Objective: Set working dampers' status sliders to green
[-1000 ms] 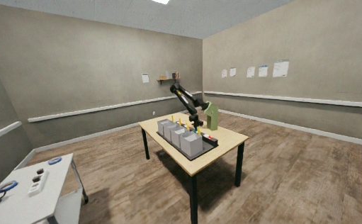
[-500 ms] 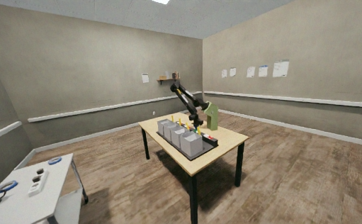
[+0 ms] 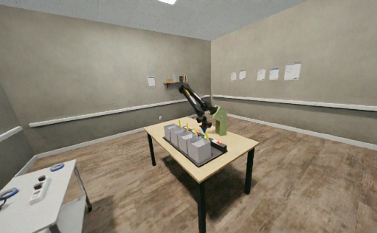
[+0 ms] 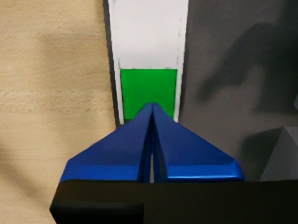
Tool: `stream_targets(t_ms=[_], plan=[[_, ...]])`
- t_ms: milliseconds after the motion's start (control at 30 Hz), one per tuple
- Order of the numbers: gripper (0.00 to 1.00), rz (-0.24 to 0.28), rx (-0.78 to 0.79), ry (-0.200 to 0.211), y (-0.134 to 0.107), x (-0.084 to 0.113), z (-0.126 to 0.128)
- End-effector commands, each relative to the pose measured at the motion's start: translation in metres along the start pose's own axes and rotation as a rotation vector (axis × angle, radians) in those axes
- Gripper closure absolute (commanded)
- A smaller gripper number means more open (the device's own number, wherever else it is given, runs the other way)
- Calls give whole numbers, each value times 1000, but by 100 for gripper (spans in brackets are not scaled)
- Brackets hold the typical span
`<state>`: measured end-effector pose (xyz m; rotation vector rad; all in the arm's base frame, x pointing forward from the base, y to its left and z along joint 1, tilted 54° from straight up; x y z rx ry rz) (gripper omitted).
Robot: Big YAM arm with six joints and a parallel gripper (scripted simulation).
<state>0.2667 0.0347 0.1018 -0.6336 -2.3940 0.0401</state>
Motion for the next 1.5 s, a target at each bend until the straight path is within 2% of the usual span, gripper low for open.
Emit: stream_targets(t_ms=[0, 400, 733, 800, 867, 933, 1000, 1467], plan=[[100, -4, 5, 11, 1, 3, 6], [100, -5, 2, 9, 8, 1, 3], [100, -5, 9, 8, 114, 0, 26], [100, -5, 9, 8, 114, 0, 26], [100, -6, 9, 6, 132, 0, 30], [100, -6, 9, 5, 135, 0, 31], [100, -11, -19, -6, 133, 2, 21], [100, -1, -4, 4, 130, -2, 27]])
Point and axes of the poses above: the point where the finger pads meet when closed, its own x axis back along the fingers, its own z axis across the jaws, y = z × x, the point moved 10 cm from there along x, back along the fingers, and after that the axes turned 11 degrees about -x, right-handed, at the moved point
